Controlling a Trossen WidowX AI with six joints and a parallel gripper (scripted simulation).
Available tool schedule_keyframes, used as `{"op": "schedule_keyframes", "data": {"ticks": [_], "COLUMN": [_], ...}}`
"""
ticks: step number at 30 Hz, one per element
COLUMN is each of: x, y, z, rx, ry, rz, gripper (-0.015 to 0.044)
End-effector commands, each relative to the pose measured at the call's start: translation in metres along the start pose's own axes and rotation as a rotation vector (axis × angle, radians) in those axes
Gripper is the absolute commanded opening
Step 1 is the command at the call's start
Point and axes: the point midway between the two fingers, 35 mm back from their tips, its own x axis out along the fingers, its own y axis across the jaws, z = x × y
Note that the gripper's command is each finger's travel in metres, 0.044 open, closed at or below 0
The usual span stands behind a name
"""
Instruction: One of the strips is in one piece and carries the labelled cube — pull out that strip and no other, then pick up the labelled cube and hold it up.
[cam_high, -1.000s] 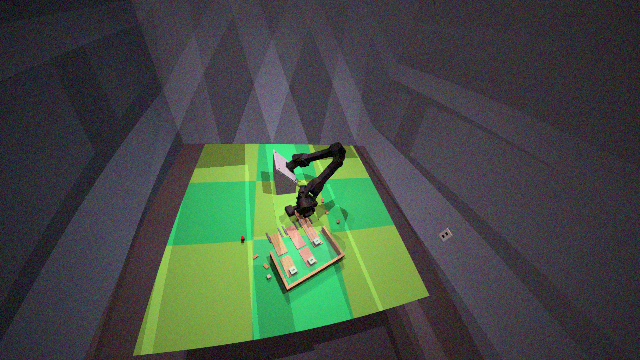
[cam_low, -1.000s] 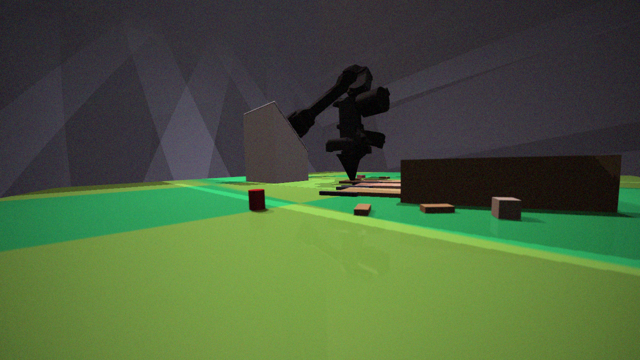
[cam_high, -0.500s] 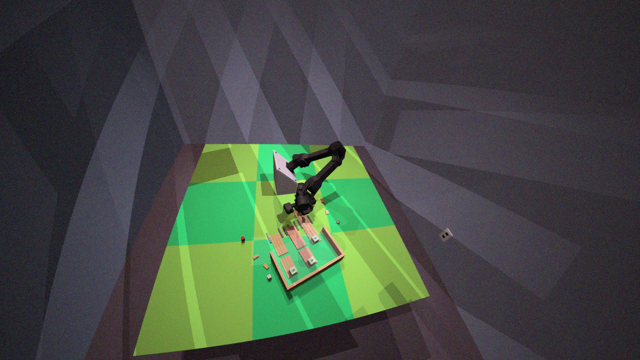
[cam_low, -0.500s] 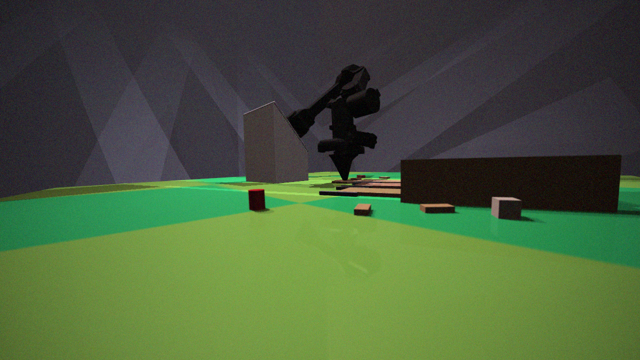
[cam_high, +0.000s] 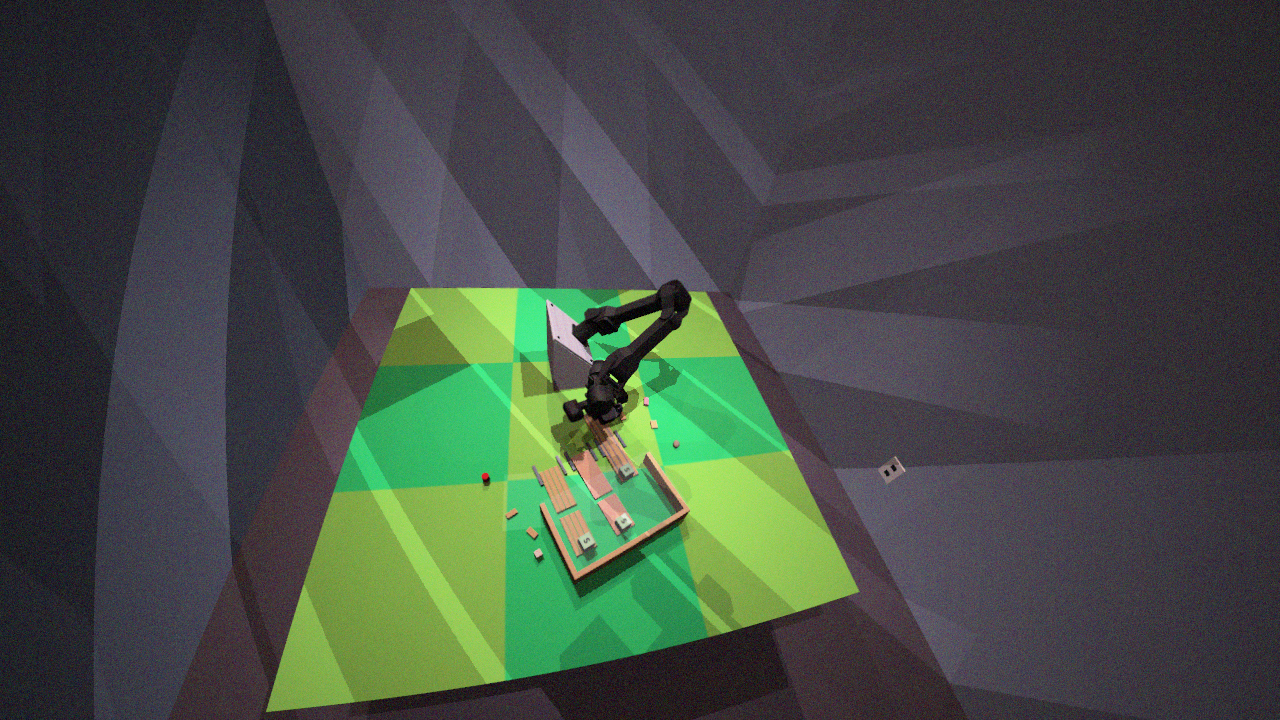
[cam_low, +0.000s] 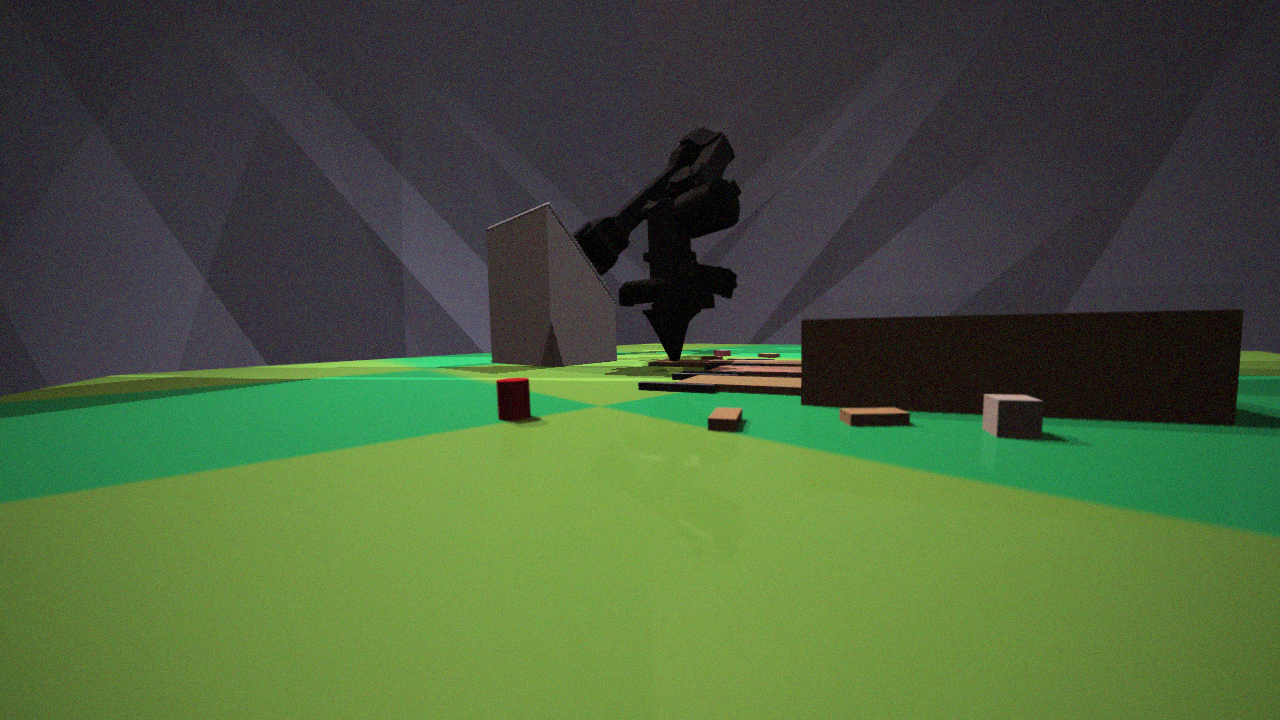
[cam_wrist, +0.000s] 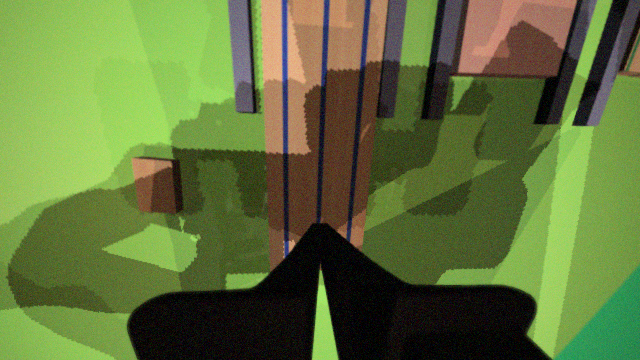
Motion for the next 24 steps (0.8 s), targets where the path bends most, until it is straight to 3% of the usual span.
{"op": "schedule_keyframes", "data": {"ticks": [1, 24], "x": [0.004, 0.003], "y": [0.001, 0.001], "z": [-0.016, -0.048], "rx": [0.009, 0.011], "ry": [0.026, 0.027], "rz": [0.004, 0.004], "gripper": [0.0000, 0.0000]}}
